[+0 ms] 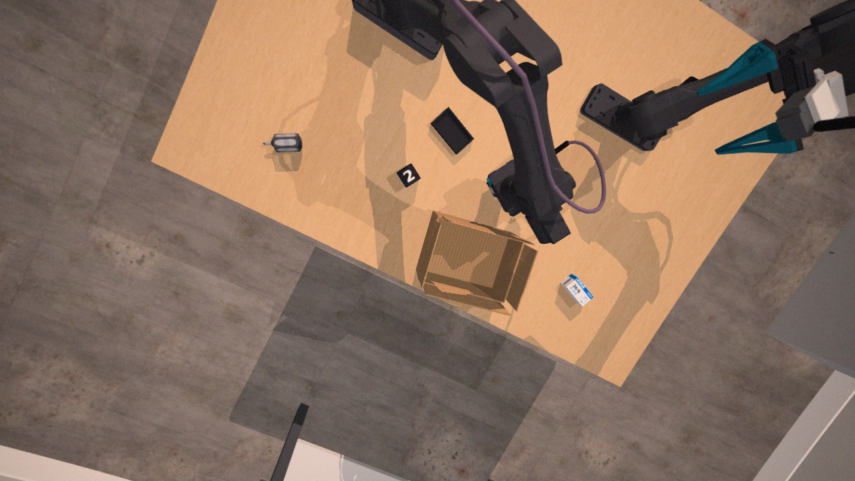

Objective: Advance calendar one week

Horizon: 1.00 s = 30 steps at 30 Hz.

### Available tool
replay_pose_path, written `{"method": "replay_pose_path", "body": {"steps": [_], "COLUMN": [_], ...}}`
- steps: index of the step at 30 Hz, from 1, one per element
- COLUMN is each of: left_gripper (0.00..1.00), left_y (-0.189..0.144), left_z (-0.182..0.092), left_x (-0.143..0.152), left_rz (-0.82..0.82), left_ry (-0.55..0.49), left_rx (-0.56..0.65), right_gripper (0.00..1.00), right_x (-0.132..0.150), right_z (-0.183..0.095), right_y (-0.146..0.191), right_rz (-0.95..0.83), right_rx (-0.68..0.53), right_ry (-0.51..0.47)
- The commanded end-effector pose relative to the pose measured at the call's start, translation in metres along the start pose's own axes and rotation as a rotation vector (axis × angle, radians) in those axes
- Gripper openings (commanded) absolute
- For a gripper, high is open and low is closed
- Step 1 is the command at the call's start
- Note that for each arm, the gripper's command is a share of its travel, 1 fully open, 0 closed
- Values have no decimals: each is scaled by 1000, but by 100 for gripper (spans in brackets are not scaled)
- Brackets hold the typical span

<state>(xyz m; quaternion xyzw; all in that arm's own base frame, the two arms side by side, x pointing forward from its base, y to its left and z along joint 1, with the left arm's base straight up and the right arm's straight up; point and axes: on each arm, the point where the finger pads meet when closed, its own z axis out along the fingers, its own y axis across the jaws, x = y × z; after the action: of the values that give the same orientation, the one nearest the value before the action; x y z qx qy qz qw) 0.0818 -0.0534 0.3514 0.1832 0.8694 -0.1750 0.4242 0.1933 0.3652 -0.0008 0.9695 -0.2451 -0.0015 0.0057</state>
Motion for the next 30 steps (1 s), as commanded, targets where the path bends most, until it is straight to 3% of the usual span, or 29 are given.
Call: {"method": "replay_pose_path", "body": {"steps": [1, 6, 13, 21, 25, 30], "left_gripper": [100, 100, 100, 100, 100, 100], "left_y": [0, 0, 0, 0, 0, 0], "left_z": [-1, -1, -1, -1, -1, -1], "left_x": [-3, -3, -3, -3, -3, -3], "left_rz": [0, 0, 0, 0, 0, 0], "left_ry": [4, 4, 4, 4, 4, 4], "left_rx": [-4, -4, -4, -4, -4, -4], "right_gripper": [35, 35, 35, 35, 35, 35], "right_x": [1, 1, 2, 2, 3, 2], "right_z": [-42, -50, -3, 1, 2, 1], "right_y": [-5, -10, -14, -2, -1, -4], "right_rz": [1, 1, -1, -1, 100, 364], "right_rx": [29, 49, 55, 29, 26, 33], "right_ry": [0, 0, 0, 0, 2, 6]}}
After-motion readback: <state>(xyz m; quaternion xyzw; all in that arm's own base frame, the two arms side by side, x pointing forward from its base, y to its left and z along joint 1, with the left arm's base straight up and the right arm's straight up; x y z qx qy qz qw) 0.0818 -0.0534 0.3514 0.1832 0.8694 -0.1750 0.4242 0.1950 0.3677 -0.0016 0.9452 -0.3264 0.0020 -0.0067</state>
